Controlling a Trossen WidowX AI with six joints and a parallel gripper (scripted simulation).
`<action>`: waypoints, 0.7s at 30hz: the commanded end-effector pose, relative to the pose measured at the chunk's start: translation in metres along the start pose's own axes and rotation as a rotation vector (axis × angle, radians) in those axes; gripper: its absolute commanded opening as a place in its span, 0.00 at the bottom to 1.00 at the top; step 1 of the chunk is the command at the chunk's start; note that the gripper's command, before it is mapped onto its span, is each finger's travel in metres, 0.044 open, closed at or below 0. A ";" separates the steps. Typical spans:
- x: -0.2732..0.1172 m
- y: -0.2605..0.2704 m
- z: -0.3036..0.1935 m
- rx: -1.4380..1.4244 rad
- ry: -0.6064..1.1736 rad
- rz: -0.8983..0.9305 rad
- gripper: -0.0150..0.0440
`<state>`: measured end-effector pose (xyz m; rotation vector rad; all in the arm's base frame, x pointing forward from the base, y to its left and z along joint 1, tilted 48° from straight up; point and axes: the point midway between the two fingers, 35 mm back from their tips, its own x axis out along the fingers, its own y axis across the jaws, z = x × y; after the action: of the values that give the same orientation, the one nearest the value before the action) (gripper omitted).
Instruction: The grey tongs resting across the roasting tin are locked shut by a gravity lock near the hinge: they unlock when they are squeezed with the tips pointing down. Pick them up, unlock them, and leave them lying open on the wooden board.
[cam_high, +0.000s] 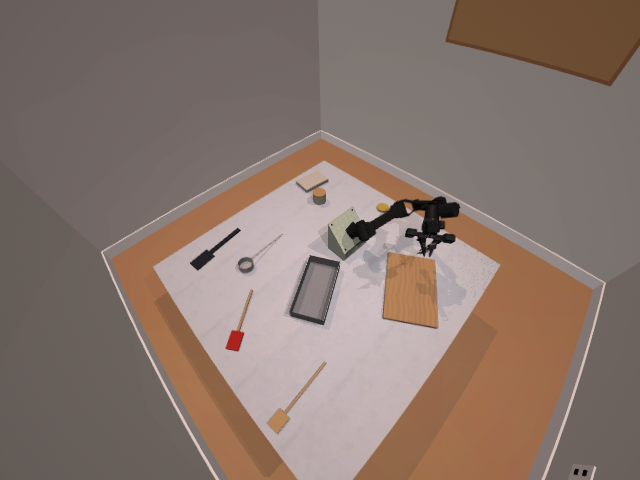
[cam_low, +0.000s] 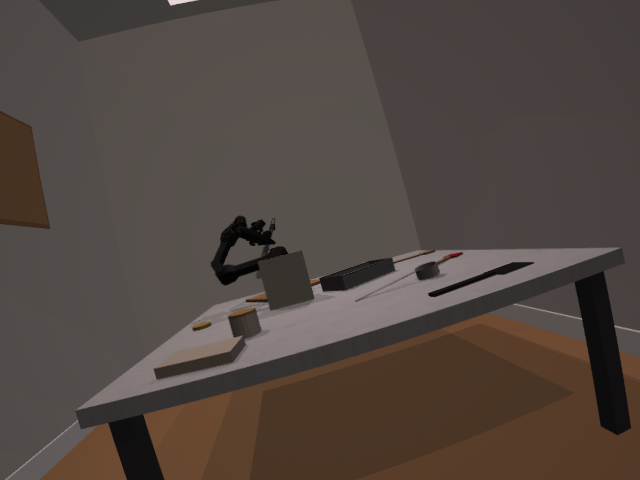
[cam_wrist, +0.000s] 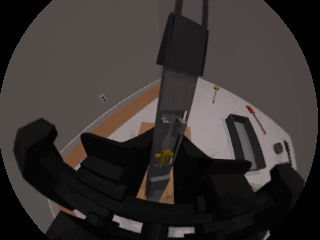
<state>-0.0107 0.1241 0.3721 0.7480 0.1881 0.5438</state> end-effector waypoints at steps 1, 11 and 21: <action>0.003 0.003 -0.006 -0.037 -0.030 -0.008 0.00; 0.003 0.003 -0.006 -0.038 -0.031 -0.009 0.00; 0.003 0.003 -0.006 -0.038 -0.031 -0.009 0.00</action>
<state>-0.0113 0.1313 0.3692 0.7249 0.1565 0.5249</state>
